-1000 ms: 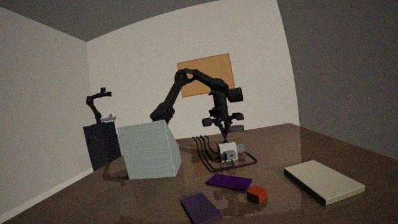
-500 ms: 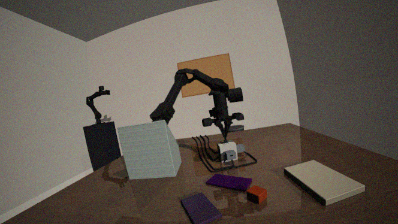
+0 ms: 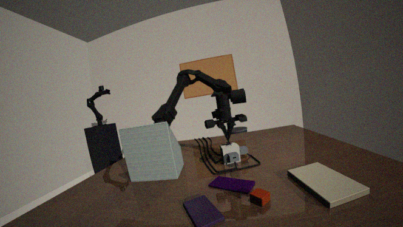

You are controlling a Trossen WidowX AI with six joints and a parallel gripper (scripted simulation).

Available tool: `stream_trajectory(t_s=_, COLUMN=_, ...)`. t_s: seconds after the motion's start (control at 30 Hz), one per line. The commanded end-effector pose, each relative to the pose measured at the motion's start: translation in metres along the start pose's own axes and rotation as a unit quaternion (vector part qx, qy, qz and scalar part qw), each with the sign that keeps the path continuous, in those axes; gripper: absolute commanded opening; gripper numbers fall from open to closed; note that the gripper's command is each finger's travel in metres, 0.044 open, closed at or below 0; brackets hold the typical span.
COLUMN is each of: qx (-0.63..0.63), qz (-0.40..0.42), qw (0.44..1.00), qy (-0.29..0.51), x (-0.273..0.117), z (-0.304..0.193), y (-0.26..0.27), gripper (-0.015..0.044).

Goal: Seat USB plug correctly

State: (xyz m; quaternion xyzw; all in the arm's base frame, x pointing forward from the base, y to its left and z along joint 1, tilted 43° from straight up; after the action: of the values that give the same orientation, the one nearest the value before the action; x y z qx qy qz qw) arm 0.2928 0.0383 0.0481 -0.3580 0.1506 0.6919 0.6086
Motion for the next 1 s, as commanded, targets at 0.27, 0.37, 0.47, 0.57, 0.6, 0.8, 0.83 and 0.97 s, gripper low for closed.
stream_trajectory(t_s=0.27, qx=0.000, qz=0.000, qw=1.000, qy=0.000, x=0.0000, z=0.0000, y=0.0000, gripper=0.0095)
stream_trajectory(t_s=0.37, qx=0.000, qz=0.000, qw=1.000, qy=0.000, x=0.0000, z=0.0000, y=0.0000, gripper=0.0095)
stream_trajectory(t_s=0.47, qx=0.000, qz=0.000, qw=1.000, qy=0.000, x=0.0000, z=0.0000, y=0.0000, gripper=0.0095)
stream_trajectory(t_s=0.57, qx=0.000, qz=0.000, qw=1.000, qy=0.000, x=0.0000, z=0.0000, y=0.0000, gripper=0.0095)
stream_trajectory(t_s=0.6, qx=0.000, qz=0.000, qw=1.000, qy=0.000, x=0.0000, z=0.0000, y=0.0000, gripper=0.0095)
stream_trajectory(t_s=0.8, qx=0.000, qz=0.000, qw=1.000, qy=0.000, x=0.0001, z=0.0000, y=-0.0001, gripper=0.0095)
stream_trajectory(t_s=0.83, qx=0.000, qz=0.000, qw=1.000, qy=0.000, x=-0.0009, z=0.0000, y=-0.0001, gripper=0.0095)
stream_trajectory(t_s=0.97, qx=0.000, qz=0.000, qw=1.000, qy=0.000, x=-0.0049, z=0.0003, y=-0.0002, gripper=0.0095)
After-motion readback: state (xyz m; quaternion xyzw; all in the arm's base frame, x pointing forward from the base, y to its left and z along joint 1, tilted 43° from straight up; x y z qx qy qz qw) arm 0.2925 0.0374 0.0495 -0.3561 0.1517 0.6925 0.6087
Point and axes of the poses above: the point midway between the two fingers, 35 mm back from their tips, its own x axis out along the fingers, its own y axis across the jaws, z = x × y, the point moved 5 cm from there along -x, back along the fingers, and after that the axes turned 10 degrees about -x, right-handed, at the moved point
